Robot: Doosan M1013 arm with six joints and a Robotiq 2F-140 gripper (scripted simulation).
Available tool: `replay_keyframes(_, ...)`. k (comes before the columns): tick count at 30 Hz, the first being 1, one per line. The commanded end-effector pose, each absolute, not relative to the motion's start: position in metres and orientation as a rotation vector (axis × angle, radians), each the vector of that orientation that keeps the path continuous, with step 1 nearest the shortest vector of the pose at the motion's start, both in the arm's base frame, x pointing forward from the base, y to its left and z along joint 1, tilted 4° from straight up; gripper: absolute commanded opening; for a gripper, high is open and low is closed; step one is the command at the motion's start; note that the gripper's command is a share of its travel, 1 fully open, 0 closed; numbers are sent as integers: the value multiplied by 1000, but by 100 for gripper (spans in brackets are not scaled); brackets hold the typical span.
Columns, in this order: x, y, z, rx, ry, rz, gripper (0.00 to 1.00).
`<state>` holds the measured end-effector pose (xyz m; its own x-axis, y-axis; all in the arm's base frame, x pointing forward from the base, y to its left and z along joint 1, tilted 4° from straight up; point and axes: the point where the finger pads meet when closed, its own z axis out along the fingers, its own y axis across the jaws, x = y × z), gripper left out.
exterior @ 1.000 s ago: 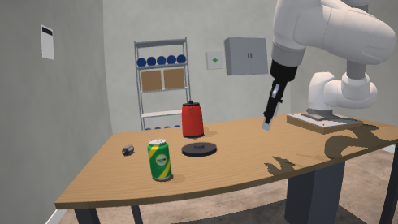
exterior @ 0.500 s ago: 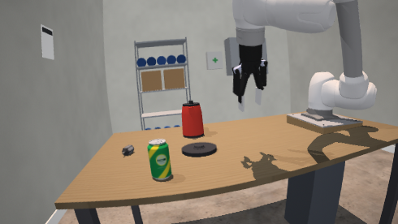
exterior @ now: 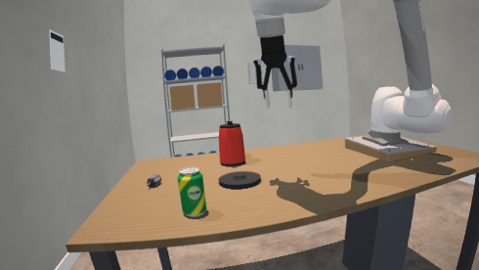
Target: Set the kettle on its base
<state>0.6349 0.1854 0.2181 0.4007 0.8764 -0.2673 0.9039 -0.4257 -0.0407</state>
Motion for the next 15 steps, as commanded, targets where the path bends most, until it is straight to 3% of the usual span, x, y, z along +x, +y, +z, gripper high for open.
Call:
replay_keyframes(1,644,147,239,2730,1313,-291,52)
replay_keyframes(15,652,60,287,3041,564,-116,52)
